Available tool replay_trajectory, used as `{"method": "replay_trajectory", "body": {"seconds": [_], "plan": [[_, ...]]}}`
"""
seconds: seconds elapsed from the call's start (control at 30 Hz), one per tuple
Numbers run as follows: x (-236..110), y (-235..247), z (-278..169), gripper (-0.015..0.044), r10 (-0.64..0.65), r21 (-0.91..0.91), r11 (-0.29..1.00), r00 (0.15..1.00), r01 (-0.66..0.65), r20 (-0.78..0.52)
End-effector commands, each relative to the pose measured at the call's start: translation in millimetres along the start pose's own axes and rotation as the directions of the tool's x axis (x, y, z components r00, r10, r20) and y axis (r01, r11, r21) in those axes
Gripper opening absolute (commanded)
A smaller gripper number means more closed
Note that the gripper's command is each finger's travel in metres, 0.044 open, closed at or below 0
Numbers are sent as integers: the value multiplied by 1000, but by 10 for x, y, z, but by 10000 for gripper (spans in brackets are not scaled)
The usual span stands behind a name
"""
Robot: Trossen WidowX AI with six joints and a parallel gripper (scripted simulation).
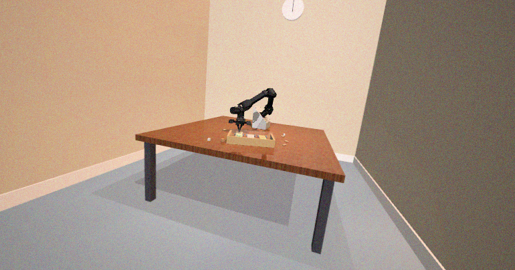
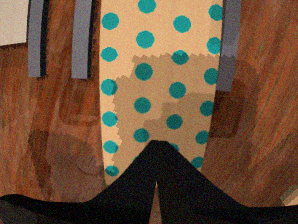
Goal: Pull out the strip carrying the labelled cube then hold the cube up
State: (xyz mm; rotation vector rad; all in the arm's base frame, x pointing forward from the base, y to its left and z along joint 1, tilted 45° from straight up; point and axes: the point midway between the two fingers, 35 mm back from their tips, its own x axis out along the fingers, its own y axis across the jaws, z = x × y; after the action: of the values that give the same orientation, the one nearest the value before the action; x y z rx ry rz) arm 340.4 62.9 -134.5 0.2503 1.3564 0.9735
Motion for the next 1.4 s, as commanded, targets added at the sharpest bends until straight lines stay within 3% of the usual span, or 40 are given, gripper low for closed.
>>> {"method": "replay_trajectory", "body": {"seconds": [0.0, 1.37], "plan": [[67, 25, -159, 0, 4, 10, 1000, 999, -4, -32], [46, 11, -810, 0, 3, 12, 1000, 999, -3, -35]]}}
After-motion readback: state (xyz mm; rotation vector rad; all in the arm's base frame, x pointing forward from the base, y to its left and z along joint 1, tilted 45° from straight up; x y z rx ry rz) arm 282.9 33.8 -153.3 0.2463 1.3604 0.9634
